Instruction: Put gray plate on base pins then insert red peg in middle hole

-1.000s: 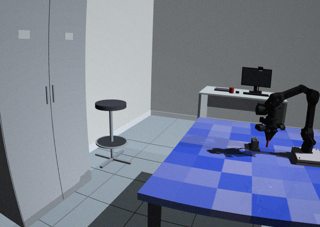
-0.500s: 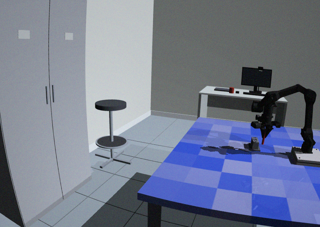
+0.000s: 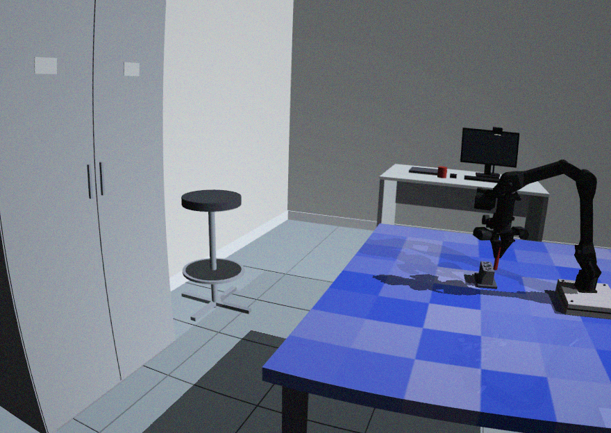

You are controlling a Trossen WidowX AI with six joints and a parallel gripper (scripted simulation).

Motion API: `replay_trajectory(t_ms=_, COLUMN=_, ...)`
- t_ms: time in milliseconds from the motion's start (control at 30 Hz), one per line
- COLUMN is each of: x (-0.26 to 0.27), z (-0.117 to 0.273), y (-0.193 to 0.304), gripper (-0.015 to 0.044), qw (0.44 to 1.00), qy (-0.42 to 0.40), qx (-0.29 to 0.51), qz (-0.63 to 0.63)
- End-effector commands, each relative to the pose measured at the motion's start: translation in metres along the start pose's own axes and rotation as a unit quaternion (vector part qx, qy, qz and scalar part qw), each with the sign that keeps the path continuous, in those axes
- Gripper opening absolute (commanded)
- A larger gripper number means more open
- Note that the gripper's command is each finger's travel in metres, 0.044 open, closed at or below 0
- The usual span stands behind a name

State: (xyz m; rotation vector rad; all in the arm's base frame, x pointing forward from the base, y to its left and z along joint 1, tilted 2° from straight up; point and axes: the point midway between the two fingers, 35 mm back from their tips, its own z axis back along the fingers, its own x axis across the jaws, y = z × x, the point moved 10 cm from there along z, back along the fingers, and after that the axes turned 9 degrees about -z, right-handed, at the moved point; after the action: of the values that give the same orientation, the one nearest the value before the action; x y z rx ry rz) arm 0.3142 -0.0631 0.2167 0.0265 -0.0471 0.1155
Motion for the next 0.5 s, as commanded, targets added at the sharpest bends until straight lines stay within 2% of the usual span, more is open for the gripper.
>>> replay_trajectory(t_ms=0, x=0.002, z=-0.002, y=-0.015, gripper=0.0000, qw=1.000, qy=0.004, qx=0.002, qz=0.002)
replay_trajectory(t_ms=467, x=0.000, z=-0.003, y=-0.059, gripper=0.0000, qw=1.000, qy=0.004, qx=0.001, qz=0.001)
